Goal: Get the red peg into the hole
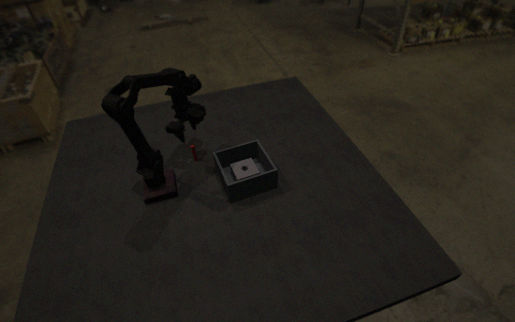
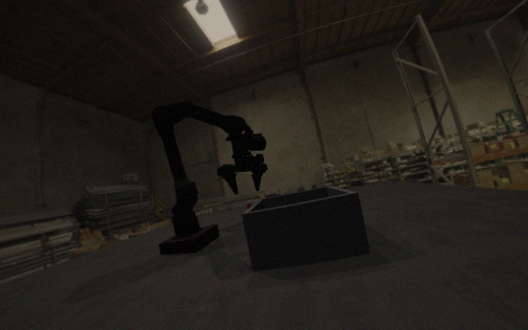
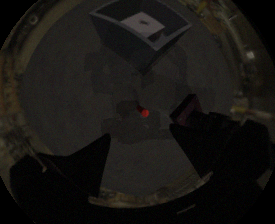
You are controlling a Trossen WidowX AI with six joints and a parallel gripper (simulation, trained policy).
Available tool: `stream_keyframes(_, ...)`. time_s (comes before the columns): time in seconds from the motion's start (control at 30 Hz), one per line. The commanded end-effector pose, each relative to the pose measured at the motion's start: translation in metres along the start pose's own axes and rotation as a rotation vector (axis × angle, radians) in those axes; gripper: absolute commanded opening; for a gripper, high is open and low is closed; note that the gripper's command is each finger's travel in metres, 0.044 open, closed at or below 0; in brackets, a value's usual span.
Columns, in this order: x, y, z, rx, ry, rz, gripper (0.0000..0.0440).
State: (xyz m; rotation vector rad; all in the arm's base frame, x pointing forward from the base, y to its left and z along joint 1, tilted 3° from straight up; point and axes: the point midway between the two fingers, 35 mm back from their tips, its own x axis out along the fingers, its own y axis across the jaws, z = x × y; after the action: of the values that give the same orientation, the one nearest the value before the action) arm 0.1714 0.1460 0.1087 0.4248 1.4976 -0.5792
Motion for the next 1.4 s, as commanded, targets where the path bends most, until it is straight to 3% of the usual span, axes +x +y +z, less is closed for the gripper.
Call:
stream_keyframes(0.0,0.012,-0.006,0.001,0.032,0.014,-0.027,0.0440)
stream_keyframes(0.6,0.086,-0.008,0.010,0.070,-0.034,-0.042,0.0427)
stream_keyframes(1.17,0.113,-0.016,0.012,0.075,-0.016,-0.134,0.0009)
stream_keyframes(1.37,0.091,-0.013,0.028,0.064,-0.077,-0.122,0.0000)
